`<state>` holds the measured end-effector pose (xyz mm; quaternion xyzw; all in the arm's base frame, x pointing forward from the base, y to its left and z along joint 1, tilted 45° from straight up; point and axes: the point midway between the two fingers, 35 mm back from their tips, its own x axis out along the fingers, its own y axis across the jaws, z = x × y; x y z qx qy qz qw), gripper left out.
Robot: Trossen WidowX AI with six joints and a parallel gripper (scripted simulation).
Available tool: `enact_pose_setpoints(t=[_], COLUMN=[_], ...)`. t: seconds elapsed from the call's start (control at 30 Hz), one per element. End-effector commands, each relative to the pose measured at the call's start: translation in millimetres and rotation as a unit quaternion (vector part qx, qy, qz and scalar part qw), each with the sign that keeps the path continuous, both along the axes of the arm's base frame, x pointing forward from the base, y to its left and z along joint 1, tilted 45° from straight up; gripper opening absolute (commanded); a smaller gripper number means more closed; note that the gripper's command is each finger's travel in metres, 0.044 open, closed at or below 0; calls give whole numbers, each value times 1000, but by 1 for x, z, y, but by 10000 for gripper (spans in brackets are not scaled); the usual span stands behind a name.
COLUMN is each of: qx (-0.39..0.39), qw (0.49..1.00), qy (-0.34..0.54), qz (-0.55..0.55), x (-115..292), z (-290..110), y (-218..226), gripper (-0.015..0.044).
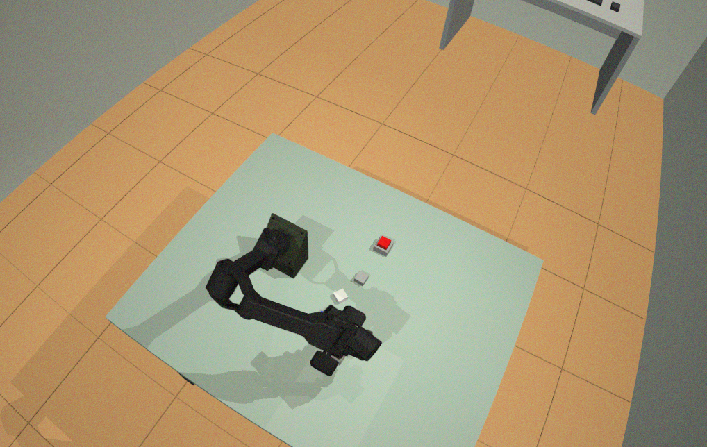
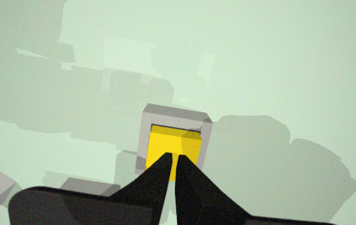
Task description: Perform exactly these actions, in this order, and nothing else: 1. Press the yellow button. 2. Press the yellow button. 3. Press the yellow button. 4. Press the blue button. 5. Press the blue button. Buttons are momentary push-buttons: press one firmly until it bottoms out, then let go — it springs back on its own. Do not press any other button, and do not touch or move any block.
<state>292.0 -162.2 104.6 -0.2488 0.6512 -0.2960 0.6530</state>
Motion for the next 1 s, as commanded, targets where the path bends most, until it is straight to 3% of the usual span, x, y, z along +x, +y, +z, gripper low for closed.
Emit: enact_pose_setpoints(t=[0.0, 0.77, 0.97], qx=[2, 1, 2], qw=[1000, 1000, 1000], qy=[4, 4, 4], qz=[1, 1, 1], x=[-2, -2, -1], z=[-6, -9, 14], y=[-5, -8, 16], gripper=[20, 20, 20])
